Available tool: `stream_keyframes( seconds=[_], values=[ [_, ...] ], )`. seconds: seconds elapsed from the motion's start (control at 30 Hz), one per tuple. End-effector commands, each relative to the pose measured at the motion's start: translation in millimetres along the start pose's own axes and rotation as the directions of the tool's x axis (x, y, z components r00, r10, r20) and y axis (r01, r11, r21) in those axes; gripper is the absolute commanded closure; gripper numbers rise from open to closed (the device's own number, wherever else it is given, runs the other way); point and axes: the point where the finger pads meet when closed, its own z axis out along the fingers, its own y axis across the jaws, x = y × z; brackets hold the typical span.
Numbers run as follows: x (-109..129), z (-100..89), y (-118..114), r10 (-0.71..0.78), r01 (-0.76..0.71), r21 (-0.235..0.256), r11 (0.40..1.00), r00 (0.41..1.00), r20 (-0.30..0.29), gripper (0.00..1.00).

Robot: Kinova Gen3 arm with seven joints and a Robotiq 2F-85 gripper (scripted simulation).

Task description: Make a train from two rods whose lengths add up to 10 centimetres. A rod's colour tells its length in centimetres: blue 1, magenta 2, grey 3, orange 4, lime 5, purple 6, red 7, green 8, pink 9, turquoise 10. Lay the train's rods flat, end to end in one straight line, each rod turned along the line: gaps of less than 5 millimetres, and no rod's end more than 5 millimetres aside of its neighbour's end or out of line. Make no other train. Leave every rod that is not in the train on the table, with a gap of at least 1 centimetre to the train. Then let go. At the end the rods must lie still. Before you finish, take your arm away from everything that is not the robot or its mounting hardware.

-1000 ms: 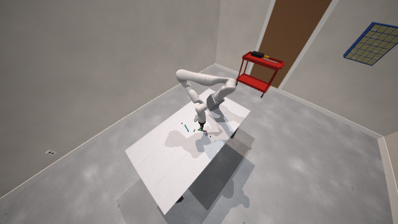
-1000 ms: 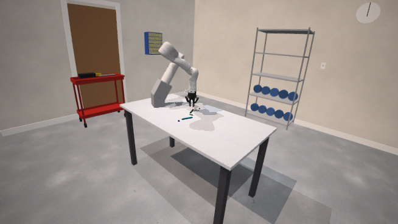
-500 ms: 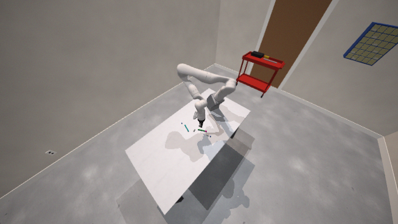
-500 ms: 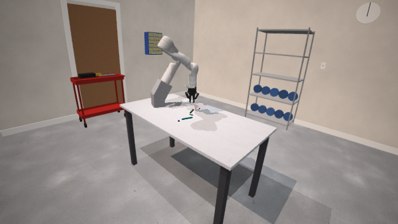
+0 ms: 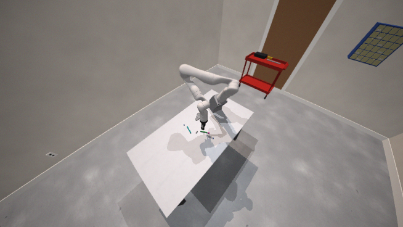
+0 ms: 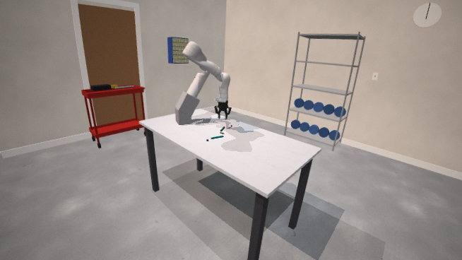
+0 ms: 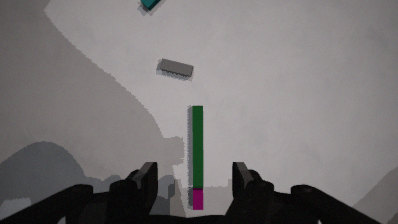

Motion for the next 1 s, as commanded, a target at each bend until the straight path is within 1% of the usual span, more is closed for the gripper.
stream_keyframes(
  seconds=[0.0,0.33,0.43,0.6,0.83,0.9,0.97],
  values=[
    [0,-0.4,0,0.0,0.0,0.001,1.0,1.0,-0.001,0.0],
    [0,-1.3,0,0.0,0.0,0.001,1.0,1.0,-0.001,0.0],
    [0,-4.8,0,0.0,0.0,0.001,1.0,1.0,-0.001,0.0],
    [0,-17.5,0,0.0,0.0,0.001,1.0,1.0,-0.001,0.0],
    [0,-45.1,0,0.0,0.0,0.001,1.0,1.0,-0.001,0.0],
    [0,-45.1,0,0.0,0.0,0.001,1.0,1.0,-0.001,0.0],
    [0,-53.5,0,0.0,0.0,0.001,1.0,1.0,-0.001,0.0]
  ],
)
